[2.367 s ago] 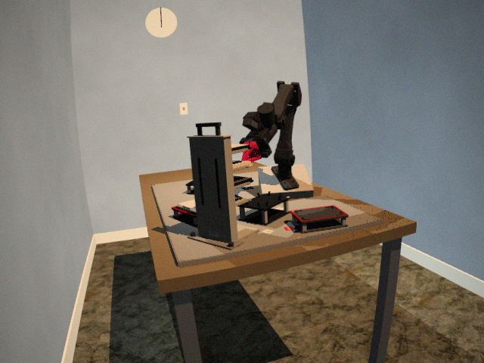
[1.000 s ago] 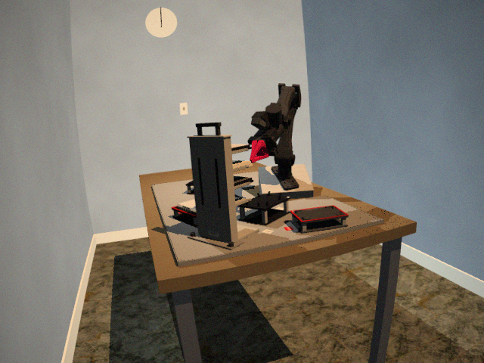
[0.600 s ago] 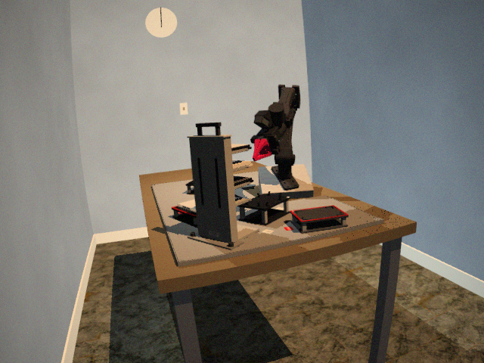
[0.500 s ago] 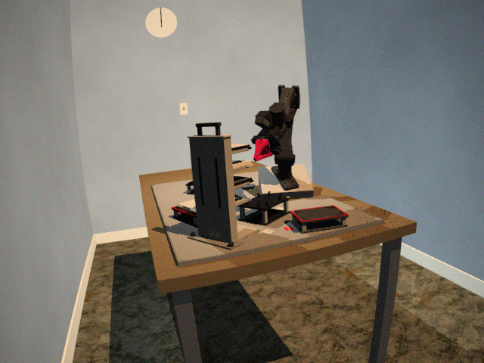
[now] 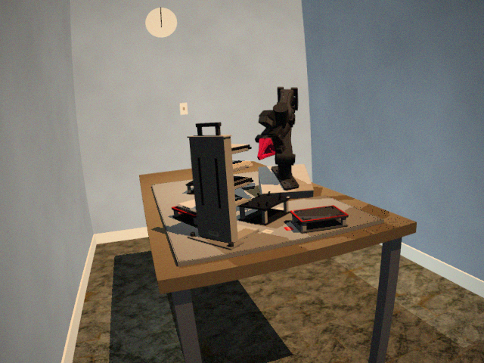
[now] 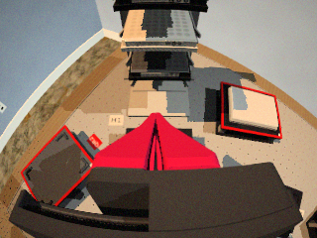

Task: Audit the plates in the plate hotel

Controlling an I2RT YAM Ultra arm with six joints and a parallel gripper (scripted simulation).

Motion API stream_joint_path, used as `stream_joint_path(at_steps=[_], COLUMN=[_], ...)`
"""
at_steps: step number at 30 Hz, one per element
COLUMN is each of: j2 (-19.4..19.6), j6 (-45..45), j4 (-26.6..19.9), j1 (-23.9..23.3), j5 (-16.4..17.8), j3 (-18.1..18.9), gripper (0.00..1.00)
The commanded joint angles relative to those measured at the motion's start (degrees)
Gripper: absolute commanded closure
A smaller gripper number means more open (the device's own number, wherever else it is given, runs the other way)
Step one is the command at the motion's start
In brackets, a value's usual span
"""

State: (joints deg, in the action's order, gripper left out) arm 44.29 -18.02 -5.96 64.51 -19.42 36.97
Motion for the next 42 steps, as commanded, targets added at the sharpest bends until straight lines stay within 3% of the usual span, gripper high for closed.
stream_joint_path(at_steps=[1,7,42], j2=[-2.28,-4.56,-3.62], j6=[-0.66,-1.12,-0.85], j4=[-2.01,-3.45,-2.91], j1=[1.16,2.89,2.49], j5=[-1.81,-3.48,-3.35], j3=[-0.64,-0.94,-0.80], gripper=[1.00,1.00,1.00])
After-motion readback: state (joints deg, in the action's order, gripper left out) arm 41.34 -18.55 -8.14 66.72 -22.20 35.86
